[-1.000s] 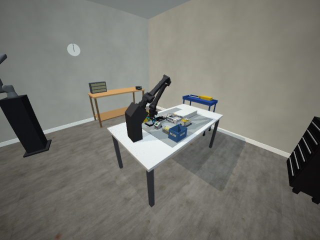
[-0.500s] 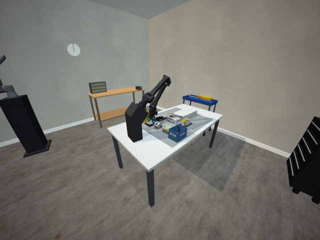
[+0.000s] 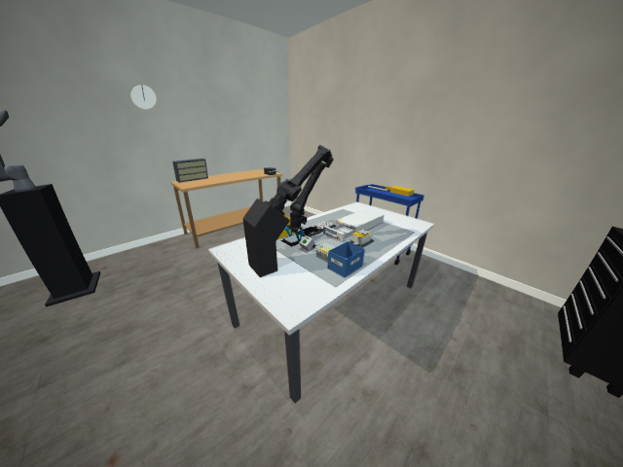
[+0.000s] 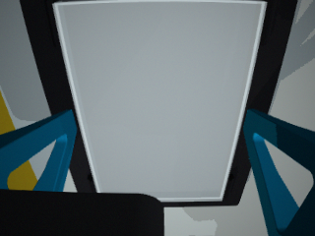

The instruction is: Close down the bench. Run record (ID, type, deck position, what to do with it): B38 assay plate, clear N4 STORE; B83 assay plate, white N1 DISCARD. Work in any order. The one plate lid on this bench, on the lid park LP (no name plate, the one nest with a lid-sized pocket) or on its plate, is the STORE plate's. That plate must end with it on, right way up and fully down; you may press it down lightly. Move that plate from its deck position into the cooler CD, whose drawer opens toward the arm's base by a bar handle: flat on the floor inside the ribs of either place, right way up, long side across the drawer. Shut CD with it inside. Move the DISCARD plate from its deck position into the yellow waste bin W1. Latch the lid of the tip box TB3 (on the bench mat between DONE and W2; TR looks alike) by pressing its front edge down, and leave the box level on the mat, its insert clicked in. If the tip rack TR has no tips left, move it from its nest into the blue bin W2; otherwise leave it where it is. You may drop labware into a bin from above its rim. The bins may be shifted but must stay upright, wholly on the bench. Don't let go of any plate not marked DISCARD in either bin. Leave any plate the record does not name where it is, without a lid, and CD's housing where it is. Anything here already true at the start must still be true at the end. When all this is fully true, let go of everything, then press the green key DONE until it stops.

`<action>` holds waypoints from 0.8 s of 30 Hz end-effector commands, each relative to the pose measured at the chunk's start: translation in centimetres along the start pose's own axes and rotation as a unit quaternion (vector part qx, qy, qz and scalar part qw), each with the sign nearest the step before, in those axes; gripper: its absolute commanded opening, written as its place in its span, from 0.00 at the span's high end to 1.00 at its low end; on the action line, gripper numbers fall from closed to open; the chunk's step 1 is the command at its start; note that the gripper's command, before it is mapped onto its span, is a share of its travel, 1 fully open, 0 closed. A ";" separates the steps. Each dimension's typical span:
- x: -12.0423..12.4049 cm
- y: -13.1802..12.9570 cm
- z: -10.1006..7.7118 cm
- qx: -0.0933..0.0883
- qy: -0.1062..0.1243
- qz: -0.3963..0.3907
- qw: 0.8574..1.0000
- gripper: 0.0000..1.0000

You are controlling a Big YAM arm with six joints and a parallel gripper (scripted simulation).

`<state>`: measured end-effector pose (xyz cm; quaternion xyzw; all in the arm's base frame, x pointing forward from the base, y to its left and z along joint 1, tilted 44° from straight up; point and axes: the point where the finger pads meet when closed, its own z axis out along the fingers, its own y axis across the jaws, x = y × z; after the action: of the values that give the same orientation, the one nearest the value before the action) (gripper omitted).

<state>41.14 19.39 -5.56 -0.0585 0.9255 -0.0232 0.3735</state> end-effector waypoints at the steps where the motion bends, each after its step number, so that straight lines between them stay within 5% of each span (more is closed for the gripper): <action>1: 0.8 -0.2 0.2 0.001 0.007 -0.007 1.000 0.00; 3: 0.8 -0.2 0.2 0.001 0.007 -0.007 1.000 0.00; 4: 0.8 -0.2 0.2 0.001 0.007 -0.007 1.000 1.00; 24: 0.8 -0.2 0.2 0.001 0.007 -0.007 1.000 1.00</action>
<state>41.14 19.39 -5.56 -0.0586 0.9255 -0.0232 0.3735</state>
